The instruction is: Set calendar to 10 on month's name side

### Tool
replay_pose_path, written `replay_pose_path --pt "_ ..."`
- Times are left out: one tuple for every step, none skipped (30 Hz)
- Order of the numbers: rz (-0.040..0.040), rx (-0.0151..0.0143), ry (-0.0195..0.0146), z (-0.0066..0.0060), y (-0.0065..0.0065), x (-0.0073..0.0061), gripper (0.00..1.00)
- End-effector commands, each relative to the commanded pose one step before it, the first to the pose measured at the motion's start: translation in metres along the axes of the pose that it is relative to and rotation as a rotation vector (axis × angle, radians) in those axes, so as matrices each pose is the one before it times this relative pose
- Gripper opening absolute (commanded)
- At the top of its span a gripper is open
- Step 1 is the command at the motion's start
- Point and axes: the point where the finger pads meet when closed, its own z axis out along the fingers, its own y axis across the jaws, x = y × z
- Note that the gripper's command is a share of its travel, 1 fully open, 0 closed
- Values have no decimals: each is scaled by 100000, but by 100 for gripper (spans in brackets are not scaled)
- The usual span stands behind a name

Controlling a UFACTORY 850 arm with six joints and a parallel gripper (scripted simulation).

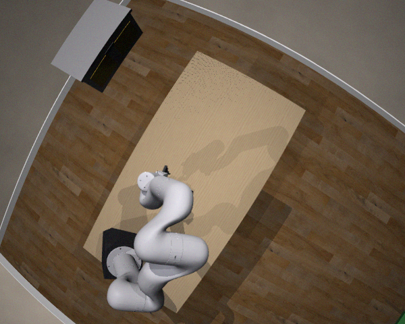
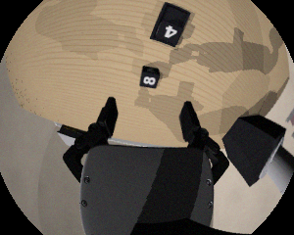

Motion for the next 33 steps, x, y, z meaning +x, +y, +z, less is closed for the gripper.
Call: replay_pose_path --pt "13146 2018 141 -87 -68 0 100" --pt "1096 -1 0 -4 -1 0 100" --pt "599 0 0 -2 0 0 100" --pt "234 0 0 -1 0 0 100" --pt "35 0 0 0 0 0 100" --pt "0 0 0 0 0 0 49" --pt "0 0 0 0 0 0 49" --pt "0 0 0 0 0 0 49" --pt "0 0 0 0 0 0 49" --pt "0 0 0 0 0 0 49" --pt "0 0 0 0 0 0 49" --pt "0 0 0 0 0 0 49" --pt "0 0 0 0 0 0 49" --pt "0 0 0 0 0 0 49" --pt "0 0 0 0 0 0 49" --pt "0 0 0 0 0 0 49" --pt "0 0 0 0 0 0 49" --pt "0 0 0 0 0 0 49" --pt "0 0 0 0 0 0 49" --pt "0 0 0 0 0 0 49" --pt "0 0 0 0 0 0 49" --pt "0 0 0 0 0 0 49" --pt "0 0 0 0 0 0 49" --pt "0 0 0 0 0 0 49" --pt "0 0 0 0 0 0 49" --pt "0 0 0 0 0 0 49" --pt "0 0 0 0 0 0 49" --pt "0 0 0 0 0 0 49" --pt "0 0 0 0 0 0 49" --pt "0 0 0 0 0 0 49" --pt "0 0 0 0 0 0 49" --pt "0 0 0 0 0 0 49" --pt "0 0 0 0 0 0 49"
